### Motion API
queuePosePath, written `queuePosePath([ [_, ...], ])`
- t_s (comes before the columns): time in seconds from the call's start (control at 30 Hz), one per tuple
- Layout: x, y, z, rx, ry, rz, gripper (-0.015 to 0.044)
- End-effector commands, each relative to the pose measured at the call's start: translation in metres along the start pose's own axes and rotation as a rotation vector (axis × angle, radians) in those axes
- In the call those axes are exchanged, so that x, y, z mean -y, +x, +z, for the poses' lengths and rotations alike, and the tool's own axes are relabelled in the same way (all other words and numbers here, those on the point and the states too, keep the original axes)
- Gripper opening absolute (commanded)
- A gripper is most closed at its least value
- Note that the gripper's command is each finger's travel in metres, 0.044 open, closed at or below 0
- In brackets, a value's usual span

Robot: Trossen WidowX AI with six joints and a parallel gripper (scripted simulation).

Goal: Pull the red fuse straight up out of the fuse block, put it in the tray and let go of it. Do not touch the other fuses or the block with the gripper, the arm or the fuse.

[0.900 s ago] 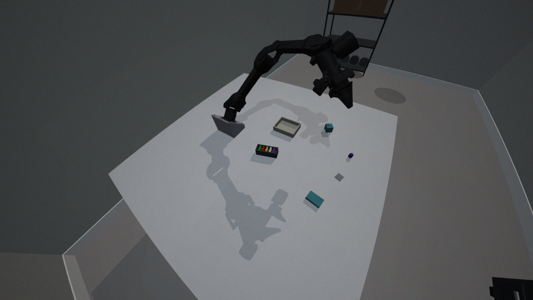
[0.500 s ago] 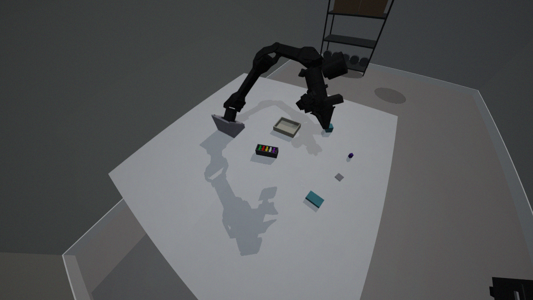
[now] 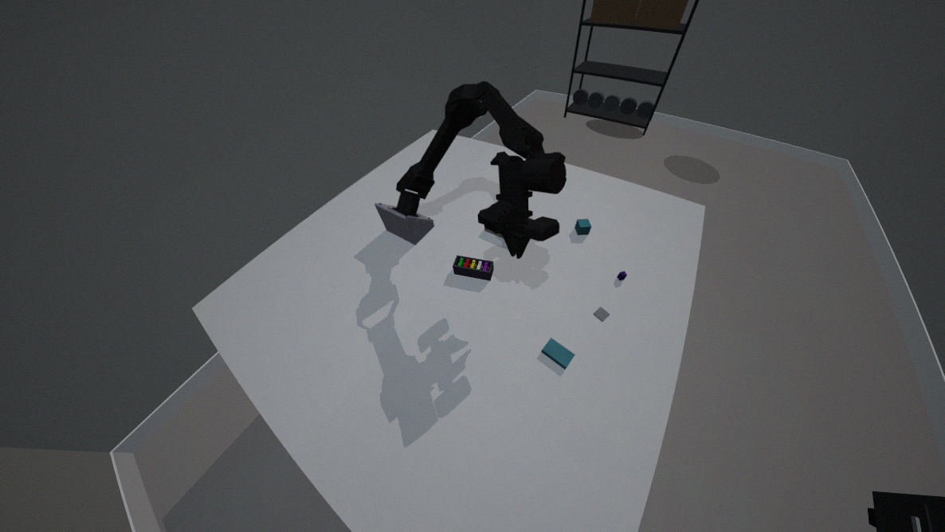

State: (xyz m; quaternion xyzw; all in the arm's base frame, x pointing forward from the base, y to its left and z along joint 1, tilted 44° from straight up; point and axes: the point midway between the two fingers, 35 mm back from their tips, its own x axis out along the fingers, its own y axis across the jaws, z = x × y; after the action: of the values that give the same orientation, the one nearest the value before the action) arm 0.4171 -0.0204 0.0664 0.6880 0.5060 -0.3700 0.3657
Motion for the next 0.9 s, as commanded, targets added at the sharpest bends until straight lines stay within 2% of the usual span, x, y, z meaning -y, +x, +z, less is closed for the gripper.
queuePosePath([
  [0.0, 0.064, 0.028, 0.025, -0.112, -0.259, -0.167, 0.0068],
  [0.37, 0.158, 0.039, 0.034, -0.344, -0.57, -0.267, 0.0068],
  [0.87, 0.153, 0.044, 0.035, -0.347, -0.573, -0.267, 0.0068],
])
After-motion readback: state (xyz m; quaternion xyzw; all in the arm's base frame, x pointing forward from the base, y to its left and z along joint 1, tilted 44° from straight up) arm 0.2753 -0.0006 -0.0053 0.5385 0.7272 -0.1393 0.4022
